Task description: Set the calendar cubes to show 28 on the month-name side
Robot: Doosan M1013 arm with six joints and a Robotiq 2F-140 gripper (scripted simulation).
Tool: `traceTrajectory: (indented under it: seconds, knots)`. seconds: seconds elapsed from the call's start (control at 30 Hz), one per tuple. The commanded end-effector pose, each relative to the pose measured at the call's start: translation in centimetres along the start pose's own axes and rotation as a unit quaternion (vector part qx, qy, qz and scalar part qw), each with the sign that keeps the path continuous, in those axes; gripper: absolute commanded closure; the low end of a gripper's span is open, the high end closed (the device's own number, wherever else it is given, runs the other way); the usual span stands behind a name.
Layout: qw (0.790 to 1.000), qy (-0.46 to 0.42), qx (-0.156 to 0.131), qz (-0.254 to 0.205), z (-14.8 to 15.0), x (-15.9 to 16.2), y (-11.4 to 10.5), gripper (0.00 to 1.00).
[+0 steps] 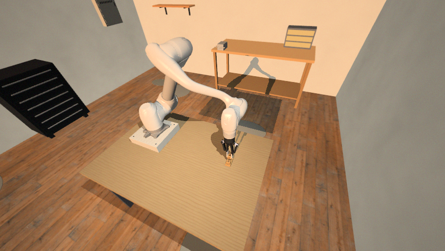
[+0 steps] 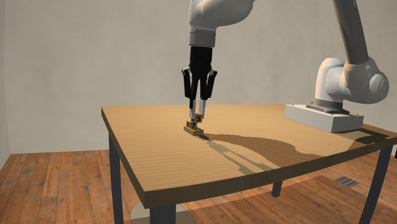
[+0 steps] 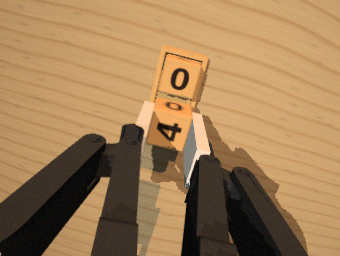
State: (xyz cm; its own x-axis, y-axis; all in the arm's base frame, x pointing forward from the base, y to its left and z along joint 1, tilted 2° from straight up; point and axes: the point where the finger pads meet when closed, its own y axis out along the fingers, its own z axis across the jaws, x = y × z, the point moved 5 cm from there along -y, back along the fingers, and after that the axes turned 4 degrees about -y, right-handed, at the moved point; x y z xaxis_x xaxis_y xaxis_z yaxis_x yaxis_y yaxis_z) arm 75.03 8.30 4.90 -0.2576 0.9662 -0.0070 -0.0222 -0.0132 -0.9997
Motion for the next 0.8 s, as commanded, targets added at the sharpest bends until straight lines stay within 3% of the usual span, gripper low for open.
traceTrajectory:
  seconds: [0.0,0.77]
  knots:
    - [1.000,-0.003,0.002,0.001,0.3,-0.2,0.5,0.76]
    - [1.000,-0.003,0.002,0.001,0.3,-0.2,2.0,0.76]
